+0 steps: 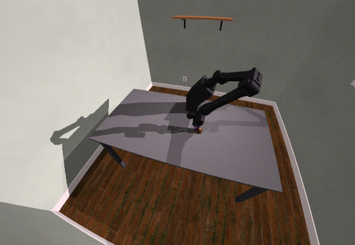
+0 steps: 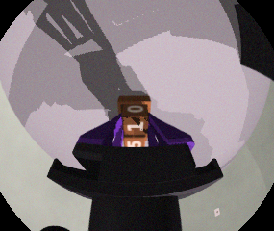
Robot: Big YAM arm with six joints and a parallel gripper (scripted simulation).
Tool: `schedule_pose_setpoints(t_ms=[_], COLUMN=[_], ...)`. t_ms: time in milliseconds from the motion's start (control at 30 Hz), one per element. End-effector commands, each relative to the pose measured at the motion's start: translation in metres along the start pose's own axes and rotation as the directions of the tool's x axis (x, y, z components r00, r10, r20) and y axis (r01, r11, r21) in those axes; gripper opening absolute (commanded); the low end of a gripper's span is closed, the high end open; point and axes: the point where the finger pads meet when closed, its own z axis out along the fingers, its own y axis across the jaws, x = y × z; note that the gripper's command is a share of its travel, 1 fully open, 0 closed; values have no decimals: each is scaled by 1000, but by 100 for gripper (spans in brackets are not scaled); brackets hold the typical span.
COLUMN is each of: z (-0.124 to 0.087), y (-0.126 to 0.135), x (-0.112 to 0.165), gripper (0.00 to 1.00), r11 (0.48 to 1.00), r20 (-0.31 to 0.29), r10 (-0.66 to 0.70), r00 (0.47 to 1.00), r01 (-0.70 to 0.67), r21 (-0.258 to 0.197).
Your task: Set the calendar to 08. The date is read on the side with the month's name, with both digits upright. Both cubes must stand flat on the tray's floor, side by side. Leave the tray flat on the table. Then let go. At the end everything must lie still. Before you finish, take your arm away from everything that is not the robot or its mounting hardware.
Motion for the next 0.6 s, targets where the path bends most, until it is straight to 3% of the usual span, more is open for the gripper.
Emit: schedule_pose_setpoints(t_ms=[0,567], z=[-2,-12], y=[4,4], x=[4,-1], gripper=[26,26], r11=[1000,1000], r20=[-2,-1], r10=[-1,6], r00=[1000,1000], r01=[1,-6], r21=[-12,-16])
